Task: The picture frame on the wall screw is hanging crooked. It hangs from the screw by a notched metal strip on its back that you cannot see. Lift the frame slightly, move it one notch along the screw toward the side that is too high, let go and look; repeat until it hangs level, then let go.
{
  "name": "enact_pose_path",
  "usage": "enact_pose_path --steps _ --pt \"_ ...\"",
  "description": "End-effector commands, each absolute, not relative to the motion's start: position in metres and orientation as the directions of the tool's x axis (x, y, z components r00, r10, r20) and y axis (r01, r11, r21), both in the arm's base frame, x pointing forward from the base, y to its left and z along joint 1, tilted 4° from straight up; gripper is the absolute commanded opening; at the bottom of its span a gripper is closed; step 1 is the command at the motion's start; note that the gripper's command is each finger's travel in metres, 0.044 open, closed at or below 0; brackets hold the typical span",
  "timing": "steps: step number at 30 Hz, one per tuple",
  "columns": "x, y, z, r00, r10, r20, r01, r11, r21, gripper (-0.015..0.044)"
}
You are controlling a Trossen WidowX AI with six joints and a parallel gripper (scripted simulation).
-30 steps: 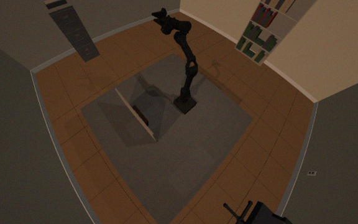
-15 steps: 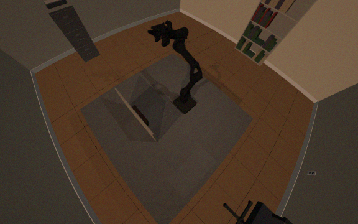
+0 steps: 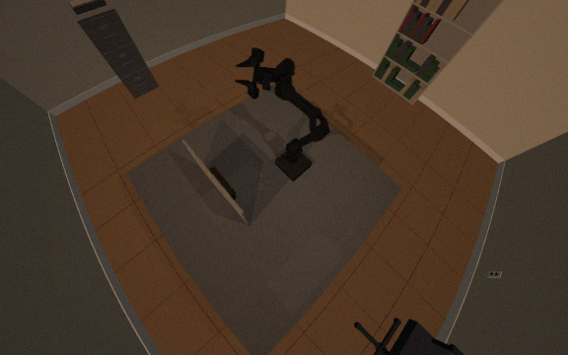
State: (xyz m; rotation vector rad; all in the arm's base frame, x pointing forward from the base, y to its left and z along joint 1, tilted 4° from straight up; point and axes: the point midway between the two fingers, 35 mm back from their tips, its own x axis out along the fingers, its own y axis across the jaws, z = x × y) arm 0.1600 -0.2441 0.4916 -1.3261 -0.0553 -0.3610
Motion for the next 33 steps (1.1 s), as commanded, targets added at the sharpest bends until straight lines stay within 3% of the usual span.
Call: enact_pose_path --steps 1,9,16,25,33 --pt "0.180 -0.213 0.430 0.962 -0.189 0.196 0.270 0.763 -0.587 0.0260" --pt "0.191 -0.188 0.382 0.977 -0.151 0.152 0.176 0.970 -0.170 0.0260" --pt "0.198 -0.164 0.336 0.988 -0.111 0.109 0.081 0.967 0.242 0.0260" --pt "0.204 -0.131 0.273 0.998 -0.050 0.049 0.001 0.705 0.710 0.0260" --pt "0.205 -0.101 0.213 1.000 0.012 -0.010 0.006 0.287 0.958 0.0260"
